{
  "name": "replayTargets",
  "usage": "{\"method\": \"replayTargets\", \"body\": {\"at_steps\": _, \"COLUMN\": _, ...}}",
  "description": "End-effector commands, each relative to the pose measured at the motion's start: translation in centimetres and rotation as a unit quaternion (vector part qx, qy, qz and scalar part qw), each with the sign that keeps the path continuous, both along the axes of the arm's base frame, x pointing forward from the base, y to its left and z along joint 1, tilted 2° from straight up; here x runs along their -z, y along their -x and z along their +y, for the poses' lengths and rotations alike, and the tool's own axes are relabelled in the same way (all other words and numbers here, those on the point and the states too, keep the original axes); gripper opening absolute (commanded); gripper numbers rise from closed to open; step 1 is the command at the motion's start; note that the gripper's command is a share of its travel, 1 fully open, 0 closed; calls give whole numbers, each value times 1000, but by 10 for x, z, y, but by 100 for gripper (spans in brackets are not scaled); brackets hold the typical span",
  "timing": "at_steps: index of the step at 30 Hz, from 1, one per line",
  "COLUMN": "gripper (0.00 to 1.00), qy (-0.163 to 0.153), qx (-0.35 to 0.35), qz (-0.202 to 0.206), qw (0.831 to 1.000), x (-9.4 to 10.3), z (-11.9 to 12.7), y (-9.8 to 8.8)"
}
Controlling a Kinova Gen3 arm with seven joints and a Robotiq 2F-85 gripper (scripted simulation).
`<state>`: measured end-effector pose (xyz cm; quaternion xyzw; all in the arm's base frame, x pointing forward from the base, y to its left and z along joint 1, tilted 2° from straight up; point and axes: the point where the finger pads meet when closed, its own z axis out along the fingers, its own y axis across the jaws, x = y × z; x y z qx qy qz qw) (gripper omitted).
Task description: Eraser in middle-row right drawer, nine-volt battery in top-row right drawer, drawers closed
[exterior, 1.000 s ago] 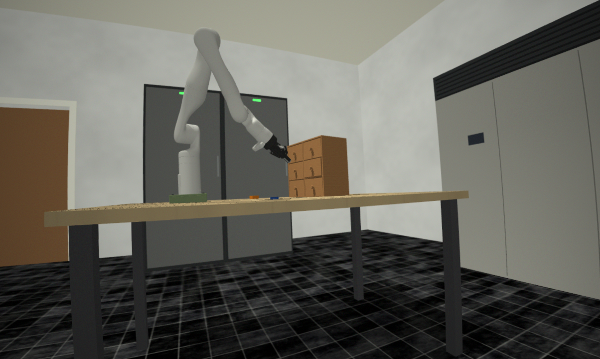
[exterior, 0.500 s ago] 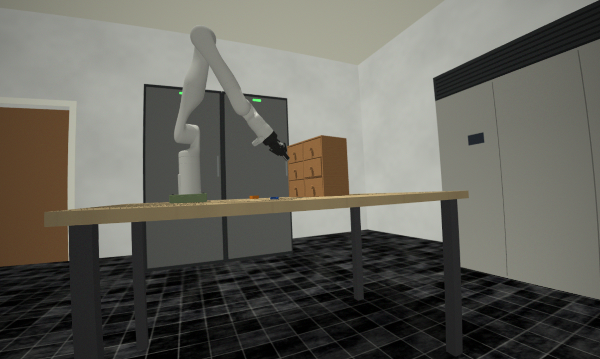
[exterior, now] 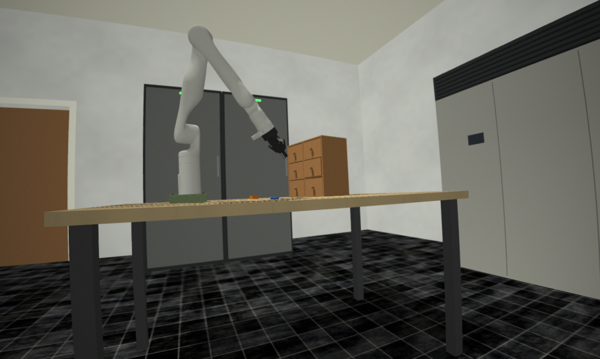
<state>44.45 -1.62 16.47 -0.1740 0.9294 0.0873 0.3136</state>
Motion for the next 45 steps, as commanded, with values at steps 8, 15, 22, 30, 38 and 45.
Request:
{"method": "replayTargets", "body": {"at_steps": 8, "gripper": 0, "qy": 21, "qx": -4, "qz": 29, "qw": 999, "x": -13, "z": -2, "y": 2}}
{"method": "replayTargets", "body": {"at_steps": 15, "gripper": 0, "qy": 34, "qx": -5, "qz": 61, "qw": 998, "x": -19, "z": -4, "y": 7}}
{"method": "replayTargets", "body": {"at_steps": 22, "gripper": 0, "qy": 44, "qx": -7, "qz": 85, "qw": 995, "x": -24, "z": -6, "y": 10}}
{"method": "replayTargets", "body": {"at_steps": 30, "gripper": 0, "qy": 60, "qx": -8, "qz": 124, "qw": 991, "x": -33, "z": -9, "y": 16}}
{"method": "replayTargets", "body": {"at_steps": 38, "gripper": 0, "qy": 71, "qx": -10, "qz": 152, "qw": 986, "x": -39, "z": -11, "y": 20}}
{"method": "replayTargets", "body": {"at_steps": 45, "gripper": 0, "qy": 84, "qx": -11, "qz": 183, "qw": 979, "x": -45, "z": -13, "y": 25}}
